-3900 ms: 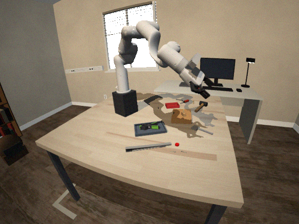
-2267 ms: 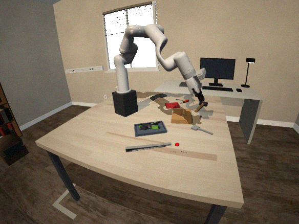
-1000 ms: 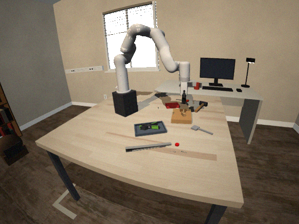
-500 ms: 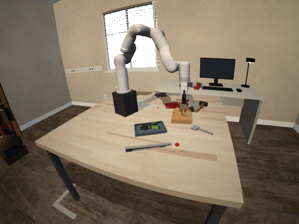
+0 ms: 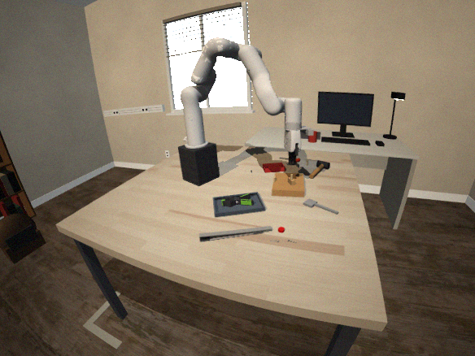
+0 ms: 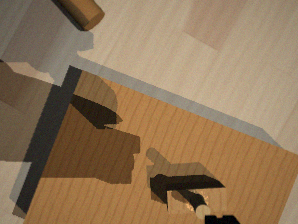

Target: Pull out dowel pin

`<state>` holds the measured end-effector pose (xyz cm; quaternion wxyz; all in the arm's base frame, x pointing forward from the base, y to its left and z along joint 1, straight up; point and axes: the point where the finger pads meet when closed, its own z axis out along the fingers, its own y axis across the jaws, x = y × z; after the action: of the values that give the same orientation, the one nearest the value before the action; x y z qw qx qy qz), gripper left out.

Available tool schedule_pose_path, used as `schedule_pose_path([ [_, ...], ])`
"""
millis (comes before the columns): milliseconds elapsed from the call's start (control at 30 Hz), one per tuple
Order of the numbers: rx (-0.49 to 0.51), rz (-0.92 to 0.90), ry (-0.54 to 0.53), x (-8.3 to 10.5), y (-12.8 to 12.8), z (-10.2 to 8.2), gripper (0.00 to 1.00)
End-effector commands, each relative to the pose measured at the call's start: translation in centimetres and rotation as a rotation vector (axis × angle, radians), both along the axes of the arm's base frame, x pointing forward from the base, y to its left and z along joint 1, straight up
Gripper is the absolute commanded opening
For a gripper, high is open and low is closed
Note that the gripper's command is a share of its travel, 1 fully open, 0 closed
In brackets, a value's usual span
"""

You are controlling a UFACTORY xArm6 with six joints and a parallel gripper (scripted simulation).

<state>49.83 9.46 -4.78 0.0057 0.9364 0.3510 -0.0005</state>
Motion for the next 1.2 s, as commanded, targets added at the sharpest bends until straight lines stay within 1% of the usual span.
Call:
schedule_pose_path([
  [0, 0.011, 0.027, -0.002, 0.19, 0.03, 0.18, 0.0],
  [33, 0.011, 0.027, -0.002, 0.19, 0.03, 0.18, 0.0],
  [67, 0.011, 0.027, -0.002, 0.19, 0.03, 0.18, 0.28],
  [1167, 0.011, 0.038, -0.001, 0.19, 0.02, -0.02, 0.28],
])
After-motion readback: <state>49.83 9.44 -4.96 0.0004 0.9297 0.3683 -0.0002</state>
